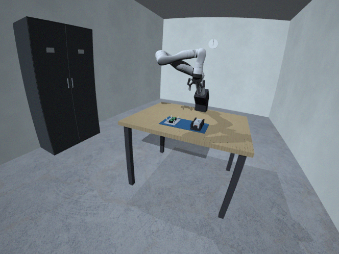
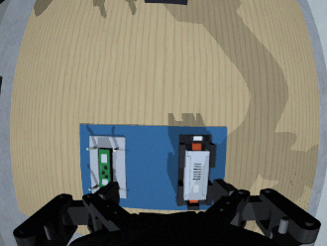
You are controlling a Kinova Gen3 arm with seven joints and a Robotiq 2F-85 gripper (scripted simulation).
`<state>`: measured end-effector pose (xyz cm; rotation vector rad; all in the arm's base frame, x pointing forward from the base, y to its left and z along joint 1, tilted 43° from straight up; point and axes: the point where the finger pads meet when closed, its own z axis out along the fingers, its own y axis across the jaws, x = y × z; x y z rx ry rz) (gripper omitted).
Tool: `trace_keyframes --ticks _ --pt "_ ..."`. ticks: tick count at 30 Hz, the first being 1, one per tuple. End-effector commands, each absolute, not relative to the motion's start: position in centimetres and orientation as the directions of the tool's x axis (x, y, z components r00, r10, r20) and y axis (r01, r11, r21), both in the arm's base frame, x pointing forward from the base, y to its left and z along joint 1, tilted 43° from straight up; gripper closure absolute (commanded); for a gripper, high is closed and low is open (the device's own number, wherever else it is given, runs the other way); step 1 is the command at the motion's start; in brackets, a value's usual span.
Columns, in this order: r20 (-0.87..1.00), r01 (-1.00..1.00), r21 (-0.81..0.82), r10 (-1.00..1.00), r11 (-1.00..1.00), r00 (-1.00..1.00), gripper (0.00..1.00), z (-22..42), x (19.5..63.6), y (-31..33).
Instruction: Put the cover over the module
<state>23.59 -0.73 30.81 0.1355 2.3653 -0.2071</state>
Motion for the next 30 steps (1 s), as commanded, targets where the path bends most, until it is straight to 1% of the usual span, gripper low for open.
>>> trace_keyframes --ticks 1,4,5,14,21,22,30 --pt "-0.677 0.165 -0.054 0.086 0.985 -0.731 0.0 34.1 23.0 -5.7" --pt "-0.677 0.165 -0.054 0.086 0.985 -0.731 0.0 34.1 23.0 -5.7" --pt "-0.695 0.158 -0.104 0.042 0.982 -0.718 0.0 31.2 23.5 -1.2" --pt "-0.677 0.165 -0.054 0.086 0.985 -0.731 0.0 34.1 23.0 -5.7" --pt "-0.677 0.165 -0.054 0.086 0.985 -0.731 0.0 34.1 23.0 -5.7" --pt "-0.695 0.158 -0.104 0.042 0.982 -0.718 0.0 31.2 23.5 -1.2" --pt "-0.679 0.165 -0.06 0.081 0.985 -0.73 0.0 33.8 23.0 -5.2"
